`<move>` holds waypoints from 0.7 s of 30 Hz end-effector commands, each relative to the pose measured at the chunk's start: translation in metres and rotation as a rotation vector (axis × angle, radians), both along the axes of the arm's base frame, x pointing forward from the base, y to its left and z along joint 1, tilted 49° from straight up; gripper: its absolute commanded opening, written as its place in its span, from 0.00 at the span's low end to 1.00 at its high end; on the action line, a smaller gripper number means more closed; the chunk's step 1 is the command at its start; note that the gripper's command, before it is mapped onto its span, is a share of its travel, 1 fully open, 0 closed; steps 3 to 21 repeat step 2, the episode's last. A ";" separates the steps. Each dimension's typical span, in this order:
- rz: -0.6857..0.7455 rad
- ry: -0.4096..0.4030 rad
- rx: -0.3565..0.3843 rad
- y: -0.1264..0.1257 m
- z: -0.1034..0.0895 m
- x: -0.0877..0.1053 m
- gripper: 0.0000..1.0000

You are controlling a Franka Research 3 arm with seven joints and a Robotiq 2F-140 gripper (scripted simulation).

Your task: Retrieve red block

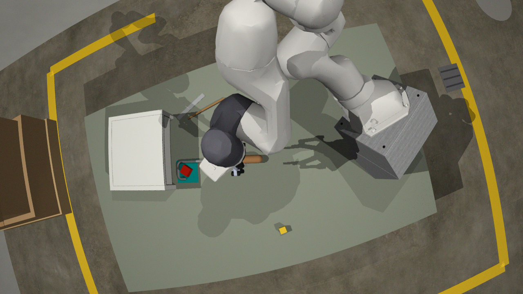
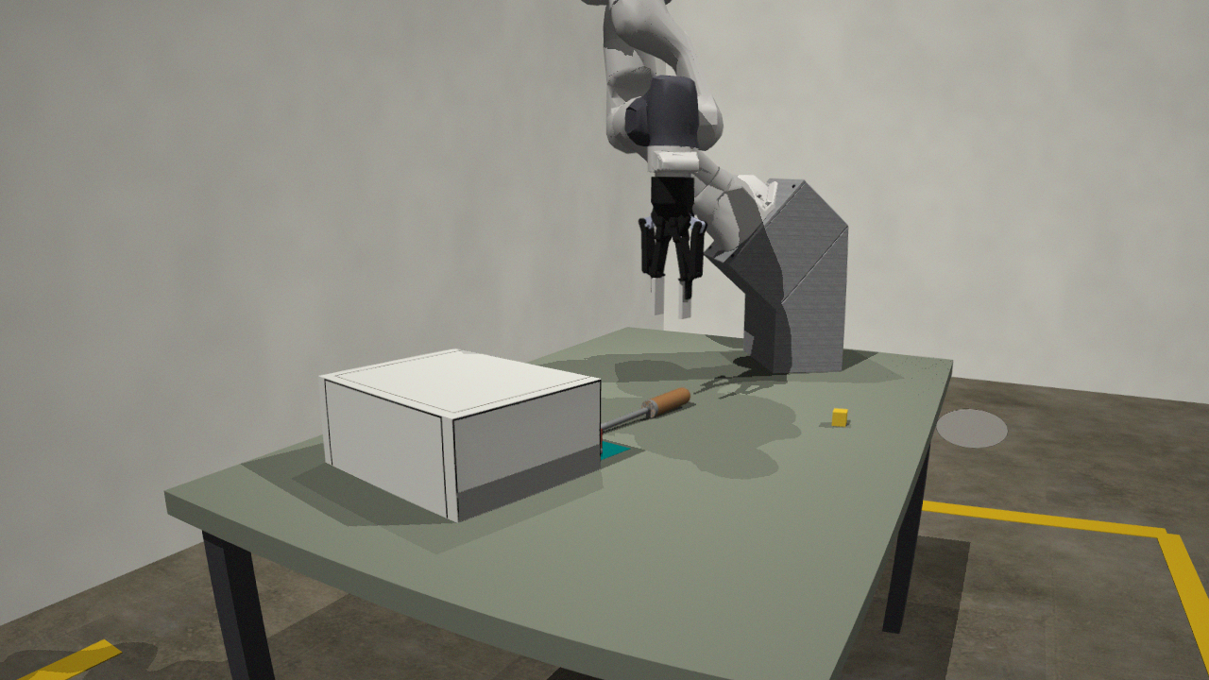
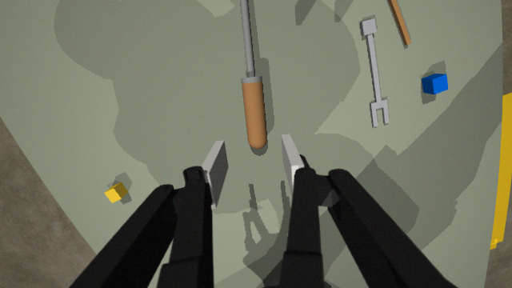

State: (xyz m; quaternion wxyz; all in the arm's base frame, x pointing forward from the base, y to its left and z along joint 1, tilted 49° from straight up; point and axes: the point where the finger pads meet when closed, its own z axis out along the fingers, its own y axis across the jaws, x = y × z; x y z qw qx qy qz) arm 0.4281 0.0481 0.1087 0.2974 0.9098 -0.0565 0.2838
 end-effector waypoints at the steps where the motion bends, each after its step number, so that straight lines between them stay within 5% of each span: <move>1: 0.001 0.005 -0.003 -0.001 0.000 -0.001 0.34; 21: 0.001 0.005 -0.003 -0.001 0.000 -0.001 0.34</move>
